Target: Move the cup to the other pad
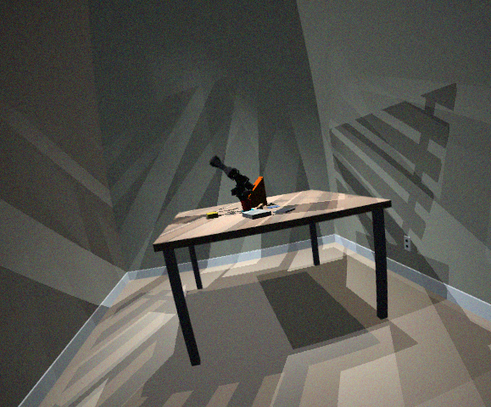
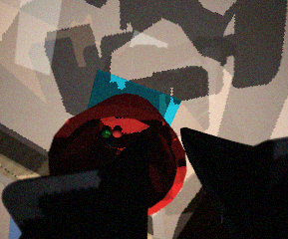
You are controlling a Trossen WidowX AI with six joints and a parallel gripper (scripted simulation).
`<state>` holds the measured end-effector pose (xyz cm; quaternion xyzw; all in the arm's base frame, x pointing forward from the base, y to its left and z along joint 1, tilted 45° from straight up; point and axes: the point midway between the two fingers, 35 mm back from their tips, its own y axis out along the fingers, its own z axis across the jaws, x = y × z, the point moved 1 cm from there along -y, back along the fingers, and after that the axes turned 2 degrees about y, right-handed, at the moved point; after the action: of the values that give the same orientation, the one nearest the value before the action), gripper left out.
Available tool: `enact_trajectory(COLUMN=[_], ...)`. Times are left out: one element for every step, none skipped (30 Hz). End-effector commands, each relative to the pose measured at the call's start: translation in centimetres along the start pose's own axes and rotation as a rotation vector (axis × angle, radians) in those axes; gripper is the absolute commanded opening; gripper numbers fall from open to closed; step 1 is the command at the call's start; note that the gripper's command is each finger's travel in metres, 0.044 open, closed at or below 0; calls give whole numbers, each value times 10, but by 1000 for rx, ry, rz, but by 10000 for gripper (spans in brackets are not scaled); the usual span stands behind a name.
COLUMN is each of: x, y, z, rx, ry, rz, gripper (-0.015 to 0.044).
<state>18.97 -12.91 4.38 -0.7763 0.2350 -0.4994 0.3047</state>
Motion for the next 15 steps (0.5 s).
enact_trajectory(x=[0, 0, 0, 0, 0, 0, 0, 0, 0, 0, 0, 0, 0, 0, -1], y=[-2, -2, -3, -5, -6, -7, -8, -9, -10, -11, -12, -13, -14, -15, -16], z=[0, 0, 1, 1, 1, 1, 1, 1, 1, 1, 2, 2, 2, 2, 2], rx=[0, 0, 0, 0, 0, 0, 0, 0, 0, 0, 0, 0, 0, 0, 0], ry=[4, 3, 3, 3, 3, 3, 3, 2, 2, 2, 2, 2, 2, 1, 1], rz=[1, 1, 1, 2, 2, 2, 3, 3, 3, 3, 4, 4, 4, 4, 4], gripper=[128, 128, 128, 128, 128, 128, 128, 128, 128, 128, 128, 128, 128, 128, 128])
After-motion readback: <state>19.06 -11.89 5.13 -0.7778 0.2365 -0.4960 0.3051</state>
